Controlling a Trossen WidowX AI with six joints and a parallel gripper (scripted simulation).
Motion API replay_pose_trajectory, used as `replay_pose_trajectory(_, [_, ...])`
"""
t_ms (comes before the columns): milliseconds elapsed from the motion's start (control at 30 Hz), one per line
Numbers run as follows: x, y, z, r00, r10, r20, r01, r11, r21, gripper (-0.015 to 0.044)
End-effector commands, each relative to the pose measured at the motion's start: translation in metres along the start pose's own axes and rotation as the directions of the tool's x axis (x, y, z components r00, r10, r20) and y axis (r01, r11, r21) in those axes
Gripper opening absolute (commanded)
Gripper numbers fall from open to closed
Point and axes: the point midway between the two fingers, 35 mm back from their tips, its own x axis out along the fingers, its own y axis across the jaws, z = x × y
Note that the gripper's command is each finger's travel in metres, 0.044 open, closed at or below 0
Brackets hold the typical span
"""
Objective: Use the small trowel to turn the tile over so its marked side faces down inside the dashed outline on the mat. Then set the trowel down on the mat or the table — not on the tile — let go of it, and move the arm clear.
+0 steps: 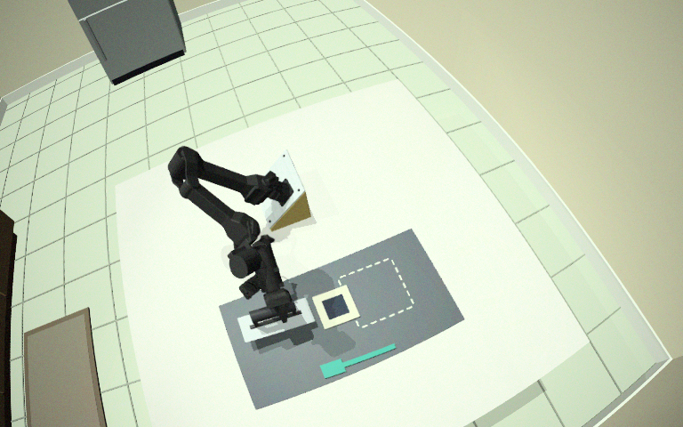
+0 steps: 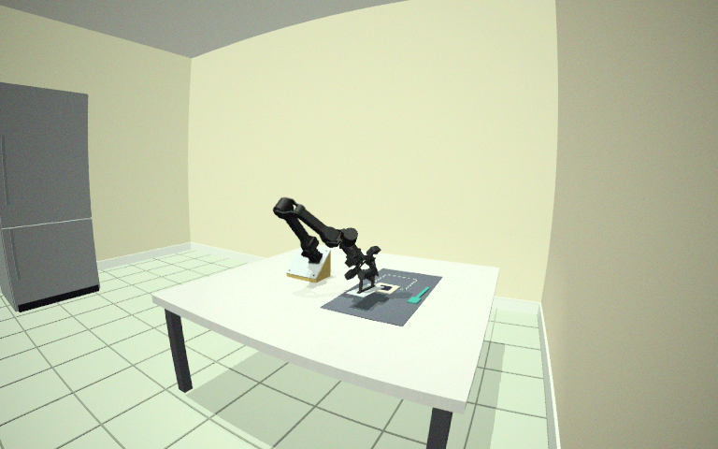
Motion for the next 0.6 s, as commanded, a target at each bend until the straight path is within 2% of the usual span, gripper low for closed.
replay_pose_trajectory(0, [0.002, -0.001, 0.0, 1.0, 0.005, 0.006, -0.005, 1.0, 0.005, 0.0])
replay_pose_trajectory(567, [0.021, -0.022, -0.004, 1.0, 0.005, 0.006, -0.005, 1.0, 0.004, 0.0])
